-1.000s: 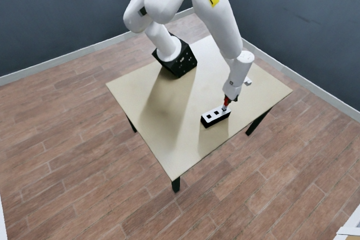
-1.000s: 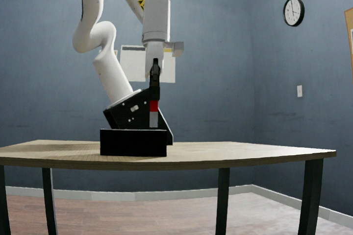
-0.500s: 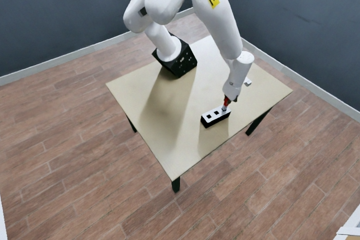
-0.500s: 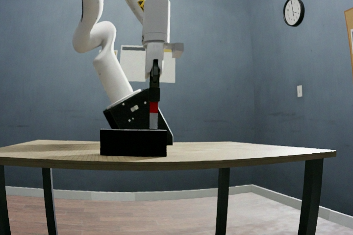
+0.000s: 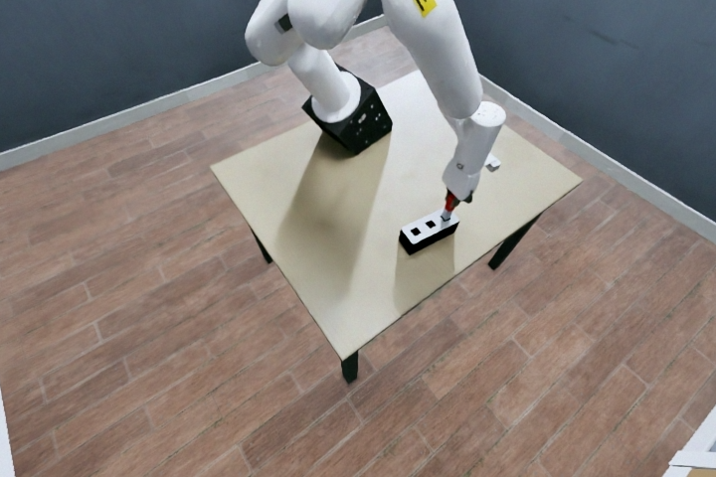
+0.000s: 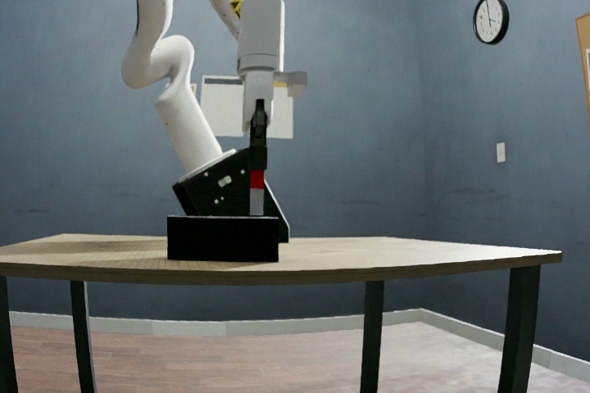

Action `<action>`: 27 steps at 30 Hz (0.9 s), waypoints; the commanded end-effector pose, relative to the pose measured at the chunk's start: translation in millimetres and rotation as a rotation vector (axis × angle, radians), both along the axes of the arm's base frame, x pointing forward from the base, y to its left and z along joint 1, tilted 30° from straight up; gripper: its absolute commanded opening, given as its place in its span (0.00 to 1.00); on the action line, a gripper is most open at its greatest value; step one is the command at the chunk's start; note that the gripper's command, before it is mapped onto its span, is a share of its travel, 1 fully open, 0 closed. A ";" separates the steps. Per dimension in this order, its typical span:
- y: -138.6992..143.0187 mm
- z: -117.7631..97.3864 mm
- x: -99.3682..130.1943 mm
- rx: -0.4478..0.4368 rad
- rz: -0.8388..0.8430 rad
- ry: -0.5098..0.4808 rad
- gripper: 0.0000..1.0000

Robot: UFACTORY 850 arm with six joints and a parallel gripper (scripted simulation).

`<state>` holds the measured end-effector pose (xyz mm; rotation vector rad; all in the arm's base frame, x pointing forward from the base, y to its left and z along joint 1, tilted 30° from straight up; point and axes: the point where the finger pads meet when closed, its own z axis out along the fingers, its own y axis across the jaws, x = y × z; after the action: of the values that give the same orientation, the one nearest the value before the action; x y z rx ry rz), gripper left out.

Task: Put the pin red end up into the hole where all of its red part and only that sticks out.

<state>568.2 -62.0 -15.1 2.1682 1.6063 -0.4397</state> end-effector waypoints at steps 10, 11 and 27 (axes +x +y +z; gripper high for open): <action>-1.7 -2.7 0.1 0.000 0.001 -0.002 0.00; -1.7 -2.7 0.1 0.000 0.001 -0.002 0.00; -2.0 -2.5 0.4 0.000 0.001 -0.002 0.00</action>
<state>567.7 -64.3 -18.3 2.1682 1.6063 -0.4396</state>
